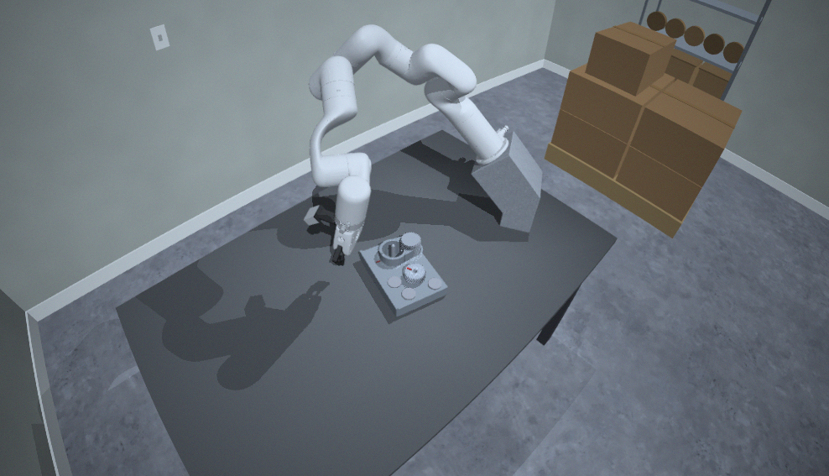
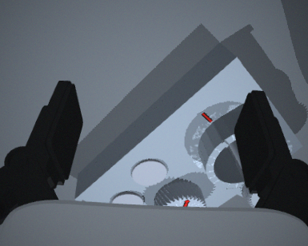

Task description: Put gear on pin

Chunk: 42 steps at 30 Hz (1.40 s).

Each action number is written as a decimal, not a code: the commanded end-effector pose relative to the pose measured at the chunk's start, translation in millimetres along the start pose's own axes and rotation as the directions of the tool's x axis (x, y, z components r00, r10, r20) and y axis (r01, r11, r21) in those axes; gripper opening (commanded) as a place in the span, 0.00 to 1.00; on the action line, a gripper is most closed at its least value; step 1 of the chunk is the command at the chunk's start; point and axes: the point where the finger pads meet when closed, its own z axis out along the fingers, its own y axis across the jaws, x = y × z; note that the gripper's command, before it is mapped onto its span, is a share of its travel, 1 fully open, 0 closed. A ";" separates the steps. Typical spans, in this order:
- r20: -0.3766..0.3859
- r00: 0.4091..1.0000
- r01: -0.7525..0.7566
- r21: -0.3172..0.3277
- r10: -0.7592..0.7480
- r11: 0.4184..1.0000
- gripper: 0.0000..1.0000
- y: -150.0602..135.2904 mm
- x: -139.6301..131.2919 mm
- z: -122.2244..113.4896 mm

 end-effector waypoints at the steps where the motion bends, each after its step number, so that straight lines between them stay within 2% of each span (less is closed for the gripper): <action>1: 0.047 0.993 -0.107 0.029 0.106 0.994 1.00 8.3 -36.5 -7.7; 3: 0.047 0.993 -0.107 0.029 0.106 0.994 1.00 8.3 -36.5 -7.7; 5: 0.097 0.977 -0.195 0.031 0.191 0.980 1.00 16.8 -69.3 -12.0; 7: 0.097 0.977 -0.195 0.031 0.191 0.980 1.00 16.8 -69.3 -12.0; 8: 0.119 0.966 -0.235 0.030 0.230 0.972 1.00 21.0 -84.2 -14.0; 9: 0.119 0.966 -0.235 0.030 0.230 0.972 1.00 21.0 -84.2 -14.0; 12: 0.156 0.943 -0.301 0.030 0.293 0.953 1.00 27.0 -109.9 -17.0; 18: 0.200 0.909 -0.378 0.028 0.365 0.925 1.00 34.6 -141.0 -20.6; 20: 0.200 0.909 -0.378 0.028 0.365 0.925 1.00 34.6 -141.0 -20.6; 26: 0.252 0.857 -0.468 0.016 0.449 0.884 1.00 43.7 -177.7 -25.2; 31: 0.268 0.839 -0.494 0.009 0.474 0.869 1.00 47.2 -188.9 -26.8; 42: 0.270 0.837 -0.497 0.008 0.476 0.868 1.00 47.6 -190.1 -27.0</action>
